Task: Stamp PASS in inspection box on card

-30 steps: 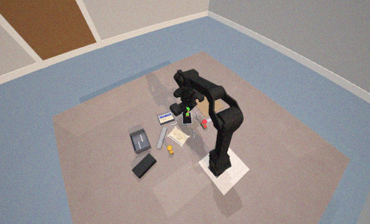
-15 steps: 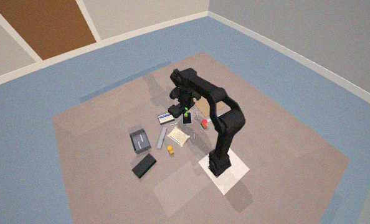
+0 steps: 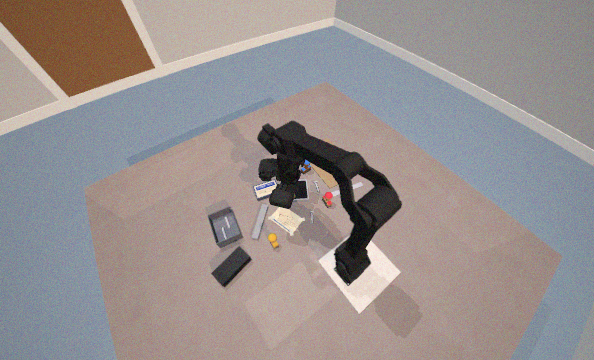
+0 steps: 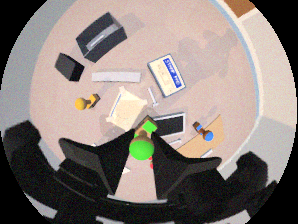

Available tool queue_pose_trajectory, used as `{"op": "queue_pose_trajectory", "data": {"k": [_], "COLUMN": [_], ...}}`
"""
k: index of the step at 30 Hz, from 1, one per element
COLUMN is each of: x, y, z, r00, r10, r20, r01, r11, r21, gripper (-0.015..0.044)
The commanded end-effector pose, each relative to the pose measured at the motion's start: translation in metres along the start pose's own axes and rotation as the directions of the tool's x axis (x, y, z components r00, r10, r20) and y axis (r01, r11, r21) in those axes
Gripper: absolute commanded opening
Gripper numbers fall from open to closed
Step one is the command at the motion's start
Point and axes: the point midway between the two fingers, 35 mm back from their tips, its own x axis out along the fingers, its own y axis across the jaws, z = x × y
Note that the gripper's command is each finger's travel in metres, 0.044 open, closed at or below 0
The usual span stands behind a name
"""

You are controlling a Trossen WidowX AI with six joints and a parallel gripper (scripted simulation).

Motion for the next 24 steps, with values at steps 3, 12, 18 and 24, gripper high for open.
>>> {"op": "queue_pose_trajectory", "data": {"k": [3,12,18,24], "x": [0.002,0.002,0.004,0.008], "y": [0.021,0.052,0.057,0.057], "z": [0.001,0.002,0.002,0.002], "r00": [1.0,1.0,1.0,1.0], "r10": [0.008,0.012,0.013,0.013], "r20": [-0.001,-0.001,-0.001,-0.001], "r01": [-0.008,-0.011,-0.012,-0.012], "r11": [0.982,0.878,0.853,0.853], "r21": [-0.188,-0.478,-0.522,-0.521], "gripper": [0.0,0.0,0.0,0.0]}}
